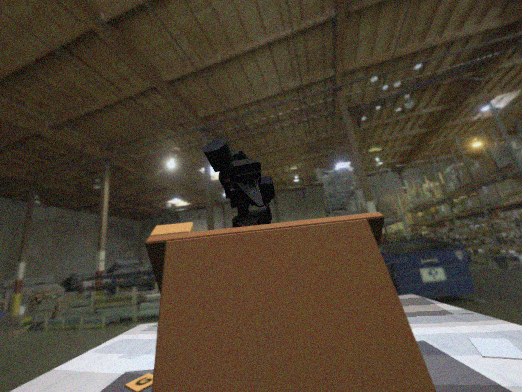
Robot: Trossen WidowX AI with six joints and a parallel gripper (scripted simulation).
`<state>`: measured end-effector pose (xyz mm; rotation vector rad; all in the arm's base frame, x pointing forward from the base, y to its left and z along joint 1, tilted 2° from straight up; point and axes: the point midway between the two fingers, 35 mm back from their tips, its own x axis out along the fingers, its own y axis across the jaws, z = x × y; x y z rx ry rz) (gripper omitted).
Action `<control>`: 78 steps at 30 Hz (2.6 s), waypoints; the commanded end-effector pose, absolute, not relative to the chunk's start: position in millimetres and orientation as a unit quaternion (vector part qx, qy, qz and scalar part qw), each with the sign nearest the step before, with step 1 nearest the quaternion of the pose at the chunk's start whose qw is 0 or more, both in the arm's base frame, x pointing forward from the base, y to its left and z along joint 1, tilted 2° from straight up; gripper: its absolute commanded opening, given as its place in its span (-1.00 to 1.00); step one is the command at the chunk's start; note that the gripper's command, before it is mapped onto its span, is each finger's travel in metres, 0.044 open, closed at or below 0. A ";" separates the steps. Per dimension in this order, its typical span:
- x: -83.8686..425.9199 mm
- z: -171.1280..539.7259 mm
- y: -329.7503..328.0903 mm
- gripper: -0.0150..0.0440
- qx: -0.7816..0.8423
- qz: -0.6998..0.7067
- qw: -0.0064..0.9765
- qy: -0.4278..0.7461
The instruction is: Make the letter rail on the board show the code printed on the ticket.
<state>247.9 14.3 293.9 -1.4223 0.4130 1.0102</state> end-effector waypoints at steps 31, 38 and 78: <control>291.6 99.4 -190.6 0.66 0.315 -0.324 0.673 0.586; 303.2 56.9 -197.2 0.66 0.375 -0.402 0.604 0.577; 302.9 3.6 -199.5 0.66 0.378 -0.407 0.599 0.577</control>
